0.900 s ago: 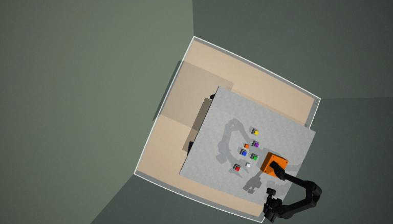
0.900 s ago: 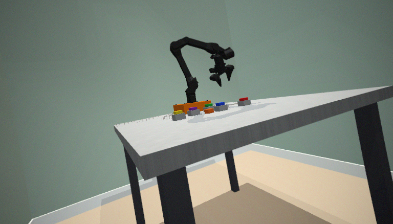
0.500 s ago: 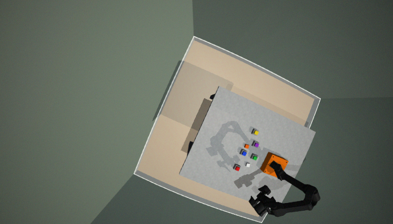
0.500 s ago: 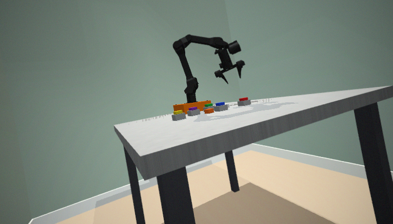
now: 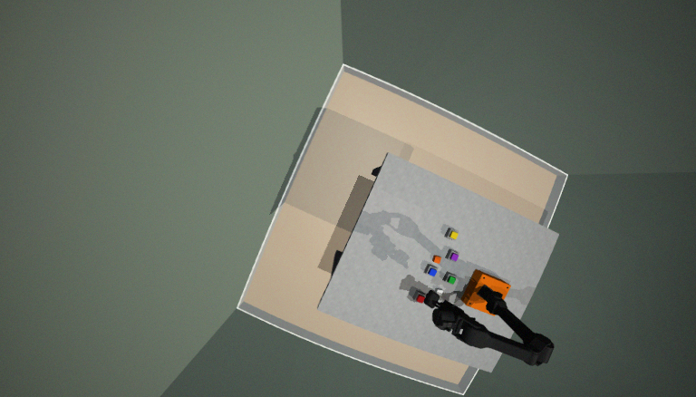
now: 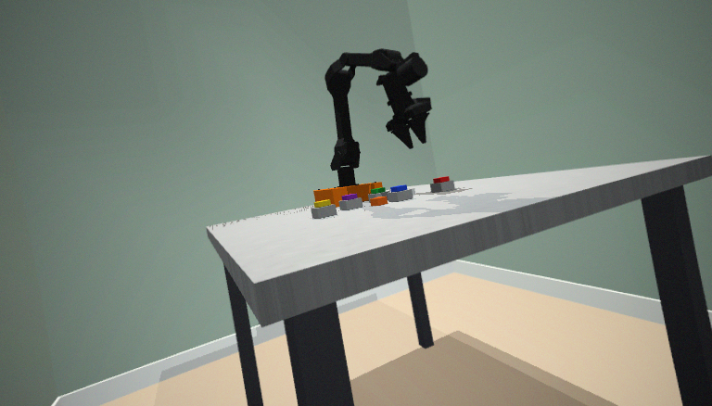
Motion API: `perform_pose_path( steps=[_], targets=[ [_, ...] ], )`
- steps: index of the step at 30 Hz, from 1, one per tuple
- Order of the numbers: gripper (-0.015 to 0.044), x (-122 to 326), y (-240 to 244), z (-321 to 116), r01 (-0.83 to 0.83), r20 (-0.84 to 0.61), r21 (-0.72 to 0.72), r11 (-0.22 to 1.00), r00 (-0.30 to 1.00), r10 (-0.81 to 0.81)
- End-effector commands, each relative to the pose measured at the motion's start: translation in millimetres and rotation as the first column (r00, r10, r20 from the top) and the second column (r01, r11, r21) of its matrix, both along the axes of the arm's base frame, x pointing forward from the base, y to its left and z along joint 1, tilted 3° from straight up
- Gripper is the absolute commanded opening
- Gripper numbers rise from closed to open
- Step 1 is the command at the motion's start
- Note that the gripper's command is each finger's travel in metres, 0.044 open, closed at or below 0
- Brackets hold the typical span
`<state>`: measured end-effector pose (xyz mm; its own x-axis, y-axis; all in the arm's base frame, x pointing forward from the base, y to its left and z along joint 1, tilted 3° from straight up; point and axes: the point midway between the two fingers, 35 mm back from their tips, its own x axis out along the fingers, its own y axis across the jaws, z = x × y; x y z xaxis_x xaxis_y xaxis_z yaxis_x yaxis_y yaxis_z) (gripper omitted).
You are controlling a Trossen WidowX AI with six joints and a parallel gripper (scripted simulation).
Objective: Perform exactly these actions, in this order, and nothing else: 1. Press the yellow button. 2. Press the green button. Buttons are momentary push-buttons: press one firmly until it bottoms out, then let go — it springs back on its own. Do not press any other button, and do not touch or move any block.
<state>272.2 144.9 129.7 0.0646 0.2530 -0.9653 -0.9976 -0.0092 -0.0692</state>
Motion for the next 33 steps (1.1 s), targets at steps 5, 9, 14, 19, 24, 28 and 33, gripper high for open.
perform_pose_path(
  steps=[5, 9, 14, 19, 24, 28, 33],
  targets=[
    [0.04, 53.7, -122.2, -8.2, 0.576, -0.067, -0.091, 0.813, 0.811, -0.582],
    [0.04, 60.5, -193.4, -13.8, 0.795, -0.085, -0.142, 0.589, 0.583, -0.808],
    [0.04, 47.5, -280.7, -21.5, 0.947, -0.09, -0.205, 0.247, 0.233, -0.968],
    [0.04, 43.9, -292.4, -22.6, 0.957, -0.089, -0.213, 0.197, 0.182, -0.979],
    [0.0295, 46.7, -291.8, -61.8, 0.957, -0.089, -0.214, 0.197, 0.182, -0.979],
    [0.019, 46.0, -290.3, -84.4, 0.957, -0.089, -0.214, 0.197, 0.182, -0.979],
    [0.0059, 46.0, -290.3, -84.4, 0.957, -0.089, -0.214, 0.197, 0.182, -0.979]
  ],
)
